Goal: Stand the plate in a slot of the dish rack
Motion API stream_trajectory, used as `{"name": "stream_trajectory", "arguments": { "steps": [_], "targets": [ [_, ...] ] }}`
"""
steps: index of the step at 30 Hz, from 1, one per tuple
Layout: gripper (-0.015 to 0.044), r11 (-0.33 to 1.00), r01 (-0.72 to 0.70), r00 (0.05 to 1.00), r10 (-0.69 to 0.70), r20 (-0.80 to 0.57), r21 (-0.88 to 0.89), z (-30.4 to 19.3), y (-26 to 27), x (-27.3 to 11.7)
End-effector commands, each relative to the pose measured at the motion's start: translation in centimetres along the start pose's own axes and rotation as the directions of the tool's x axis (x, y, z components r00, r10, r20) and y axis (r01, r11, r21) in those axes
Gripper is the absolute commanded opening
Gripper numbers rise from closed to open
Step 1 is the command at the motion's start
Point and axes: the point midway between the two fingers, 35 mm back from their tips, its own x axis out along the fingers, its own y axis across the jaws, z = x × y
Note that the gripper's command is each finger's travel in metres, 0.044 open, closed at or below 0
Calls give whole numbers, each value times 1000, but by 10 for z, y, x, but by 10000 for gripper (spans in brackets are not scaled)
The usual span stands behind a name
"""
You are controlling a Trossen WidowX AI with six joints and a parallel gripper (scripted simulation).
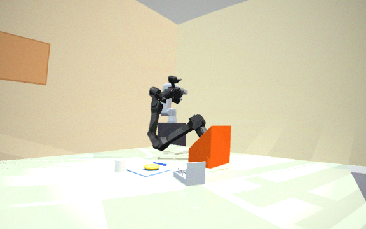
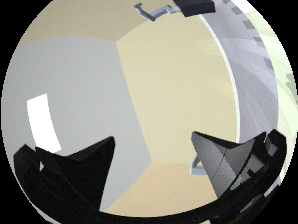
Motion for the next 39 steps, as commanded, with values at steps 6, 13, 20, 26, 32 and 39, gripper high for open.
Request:
{"name": "stream_trajectory", "arguments": {
  "steps": [6, 13, 20, 26, 32, 39],
  "targets": [
    [400, 993, -85, 991, 93, 93, -86, 18, 20, 16],
    [400, 957, -180, 944, 234, 235, -229, 47, 55, 32],
    [400, 901, -224, 856, 364, 368, -372, 78, 91, 37],
    [400, 848, -218, 750, 462, 473, -483, 106, 123, 33],
    [400, 800, -176, 621, 542, 565, -574, 133, 153, 22],
    [400, 760, -89, 446, 609, 656, -644, 163, 186, -2]
  ]
}}
